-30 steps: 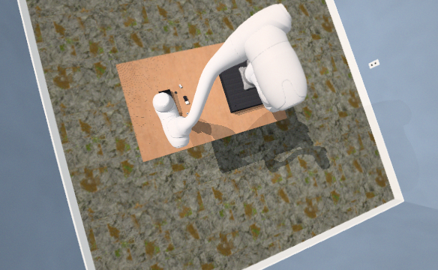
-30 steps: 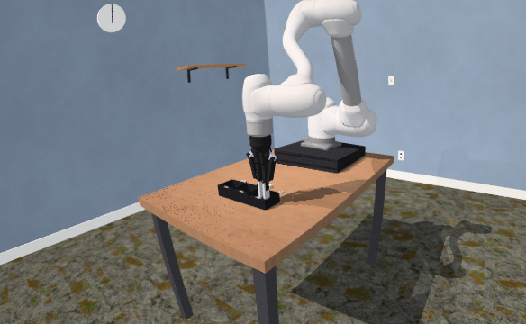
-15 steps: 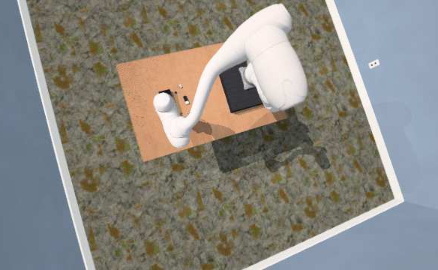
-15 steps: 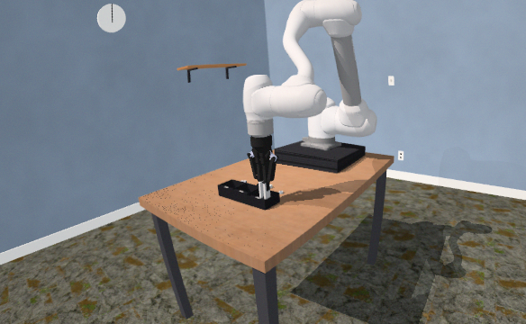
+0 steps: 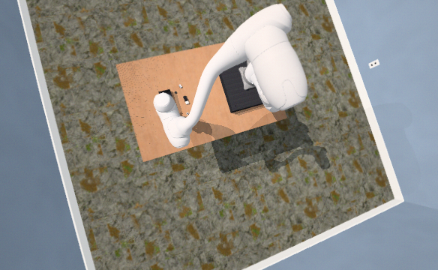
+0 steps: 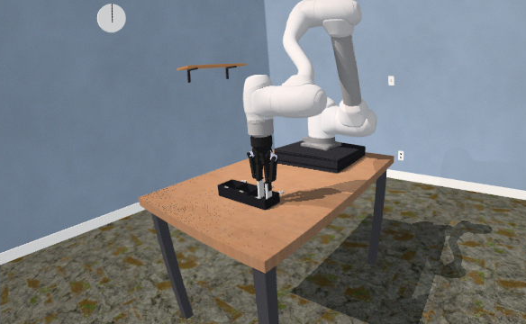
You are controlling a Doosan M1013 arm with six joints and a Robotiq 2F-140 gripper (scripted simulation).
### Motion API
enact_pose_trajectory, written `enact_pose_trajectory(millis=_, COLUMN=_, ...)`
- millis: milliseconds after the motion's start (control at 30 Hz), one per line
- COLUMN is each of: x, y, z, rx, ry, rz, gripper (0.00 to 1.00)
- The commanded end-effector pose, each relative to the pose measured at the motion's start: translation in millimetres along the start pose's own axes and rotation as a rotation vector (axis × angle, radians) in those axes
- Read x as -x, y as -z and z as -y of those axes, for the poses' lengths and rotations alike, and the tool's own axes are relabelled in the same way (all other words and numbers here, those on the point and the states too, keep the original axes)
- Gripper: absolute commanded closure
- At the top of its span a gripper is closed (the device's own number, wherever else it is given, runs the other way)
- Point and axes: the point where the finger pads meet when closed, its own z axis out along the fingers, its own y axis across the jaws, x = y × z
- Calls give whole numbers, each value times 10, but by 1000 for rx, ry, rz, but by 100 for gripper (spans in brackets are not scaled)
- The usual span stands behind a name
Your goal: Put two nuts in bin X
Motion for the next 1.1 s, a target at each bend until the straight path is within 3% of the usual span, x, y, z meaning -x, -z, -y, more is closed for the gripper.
enact_pose_trajectory(millis=0, x=45, y=-13, z=24, rx=-3, ry=-1, rz=3, gripper=80)
enact_pose_trajectory(millis=1067, x=45, y=267, z=23, rx=-3, ry=-1, rz=3, gripper=80)
